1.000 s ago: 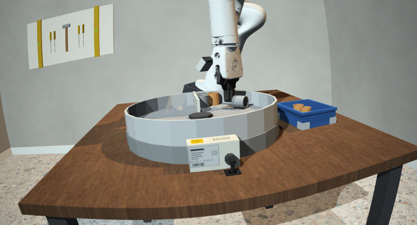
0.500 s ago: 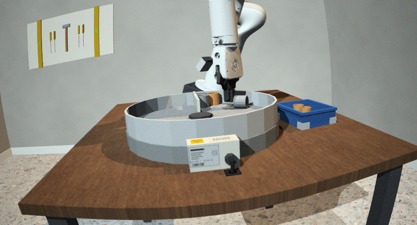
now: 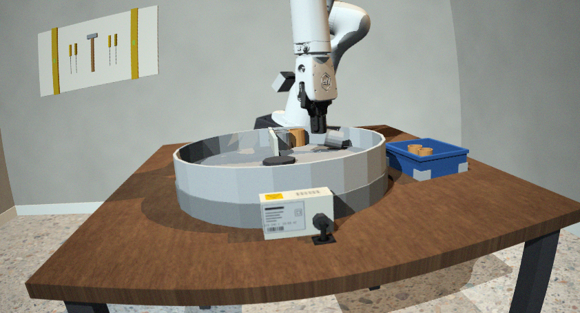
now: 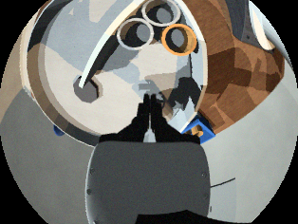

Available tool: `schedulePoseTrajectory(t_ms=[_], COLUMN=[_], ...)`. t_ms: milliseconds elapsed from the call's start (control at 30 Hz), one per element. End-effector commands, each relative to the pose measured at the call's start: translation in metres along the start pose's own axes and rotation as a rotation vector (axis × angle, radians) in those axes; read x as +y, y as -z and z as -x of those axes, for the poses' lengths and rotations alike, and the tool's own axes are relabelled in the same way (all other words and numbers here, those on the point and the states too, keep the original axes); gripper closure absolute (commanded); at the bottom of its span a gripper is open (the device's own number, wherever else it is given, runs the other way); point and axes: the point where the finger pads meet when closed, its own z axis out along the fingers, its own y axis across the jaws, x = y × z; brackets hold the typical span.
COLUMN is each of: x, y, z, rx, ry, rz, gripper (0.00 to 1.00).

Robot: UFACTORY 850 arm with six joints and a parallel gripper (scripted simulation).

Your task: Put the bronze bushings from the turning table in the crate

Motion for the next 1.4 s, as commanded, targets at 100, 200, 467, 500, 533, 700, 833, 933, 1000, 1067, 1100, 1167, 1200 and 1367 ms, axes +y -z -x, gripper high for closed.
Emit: schedulePoseTrajectory(t_ms=[100, 200, 467, 500, 533, 700, 833, 933, 1000, 1067, 1100, 1167, 1200, 1367], x=[0.0, -0.001, -0.001, -0.001, -0.001, -0.001, -0.001, -0.004, -0.014, -0.03, -0.041, -0.057, -0.057, -0.095], y=[0.031, 0.043, 0.056, 0.056, 0.056, 0.056, 0.056, 0.056, 0.056, 0.056, 0.056, 0.056, 0.056, 0.056], z=[0.001, 0.001, 0.001, 0.001, 0.001, 0.001, 0.001, 0.0, -0.001, -0.003, -0.004, -0.006, -0.006, -0.011], rx=[0.003, 0.003, 0.003, 0.003, 0.003, 0.003, 0.003, 0.003, 0.003, 0.003, 0.003, 0.003, 0.003, 0.003], ry=[-0.001, -0.001, -0.001, -0.001, -0.001, -0.001, -0.001, -0.001, -0.001, -0.001, -0.001, -0.001, -0.001, -0.001], rz=[0.006, 0.006, 0.006, 0.006, 0.006, 0.006, 0.006, 0.006, 0.006, 0.006, 0.006, 0.006, 0.006, 0.006], gripper=[1.0, 1.0, 1.0, 1.0, 1.0, 1.0, 1.0, 1.0, 1.0, 1.0, 1.0, 1.0, 1.0, 1.0])
